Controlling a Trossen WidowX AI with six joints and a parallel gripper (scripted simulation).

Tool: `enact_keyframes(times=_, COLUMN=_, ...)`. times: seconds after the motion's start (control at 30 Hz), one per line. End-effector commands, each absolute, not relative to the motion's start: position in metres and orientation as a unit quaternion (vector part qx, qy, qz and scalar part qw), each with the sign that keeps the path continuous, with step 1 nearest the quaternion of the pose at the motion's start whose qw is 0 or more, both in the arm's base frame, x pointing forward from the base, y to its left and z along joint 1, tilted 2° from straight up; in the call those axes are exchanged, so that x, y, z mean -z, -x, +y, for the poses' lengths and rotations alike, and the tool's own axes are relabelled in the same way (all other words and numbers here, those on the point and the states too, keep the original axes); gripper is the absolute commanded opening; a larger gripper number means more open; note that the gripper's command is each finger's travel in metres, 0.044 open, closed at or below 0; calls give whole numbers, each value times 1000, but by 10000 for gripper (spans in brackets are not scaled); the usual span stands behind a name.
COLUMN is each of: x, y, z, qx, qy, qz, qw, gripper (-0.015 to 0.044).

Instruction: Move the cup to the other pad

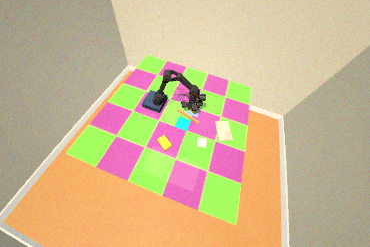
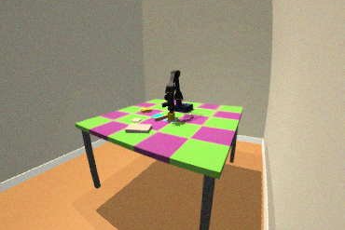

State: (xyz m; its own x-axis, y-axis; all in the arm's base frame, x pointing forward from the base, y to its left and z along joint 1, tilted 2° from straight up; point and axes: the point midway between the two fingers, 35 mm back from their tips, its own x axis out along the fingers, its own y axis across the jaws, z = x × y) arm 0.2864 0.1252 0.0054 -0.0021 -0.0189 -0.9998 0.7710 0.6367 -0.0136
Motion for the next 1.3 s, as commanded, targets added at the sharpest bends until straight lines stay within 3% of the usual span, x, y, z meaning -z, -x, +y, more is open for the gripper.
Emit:
enact_keyframes(times=0.0, x=-6, y=-286, z=125, qx=307, qy=-295, qz=637, qw=642, gripper=87)
enact_keyframes(times=0.4, x=-6, y=-286, z=125, qx=307, qy=-295, qz=637, qw=642, gripper=0)
enact_keyframes(times=1.27, x=-53, y=-287, z=127, qx=307, qy=-294, qz=638, qw=642, gripper=0)
